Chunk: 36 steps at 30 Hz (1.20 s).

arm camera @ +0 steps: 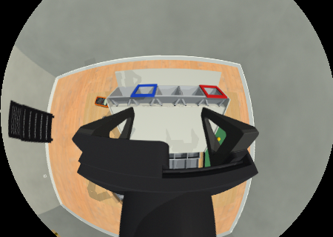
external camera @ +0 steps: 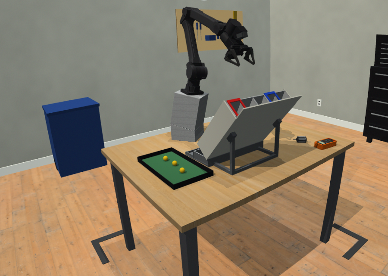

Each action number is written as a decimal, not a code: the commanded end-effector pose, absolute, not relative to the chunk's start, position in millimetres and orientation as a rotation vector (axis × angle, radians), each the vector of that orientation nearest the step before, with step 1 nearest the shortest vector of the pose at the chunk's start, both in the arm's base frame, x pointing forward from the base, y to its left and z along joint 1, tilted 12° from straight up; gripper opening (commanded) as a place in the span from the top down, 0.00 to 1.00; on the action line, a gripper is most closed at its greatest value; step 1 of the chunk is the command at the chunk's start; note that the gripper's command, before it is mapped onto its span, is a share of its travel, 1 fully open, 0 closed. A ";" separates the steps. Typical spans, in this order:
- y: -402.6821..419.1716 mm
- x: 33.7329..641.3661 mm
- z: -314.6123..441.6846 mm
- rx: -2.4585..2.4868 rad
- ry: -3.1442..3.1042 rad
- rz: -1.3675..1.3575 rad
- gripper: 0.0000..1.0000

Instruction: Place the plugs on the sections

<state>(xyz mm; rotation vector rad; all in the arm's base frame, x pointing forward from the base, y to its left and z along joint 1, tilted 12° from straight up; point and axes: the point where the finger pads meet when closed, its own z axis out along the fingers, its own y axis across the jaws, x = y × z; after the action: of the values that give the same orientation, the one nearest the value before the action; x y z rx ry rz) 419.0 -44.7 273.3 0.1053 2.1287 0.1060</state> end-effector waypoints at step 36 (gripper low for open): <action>-99.8 379.6 192.1 0.107 2.302 0.120 0.44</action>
<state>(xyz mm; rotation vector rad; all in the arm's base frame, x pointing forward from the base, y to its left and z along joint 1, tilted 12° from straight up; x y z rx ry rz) 384.0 -84.3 202.9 0.1349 2.2683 0.1507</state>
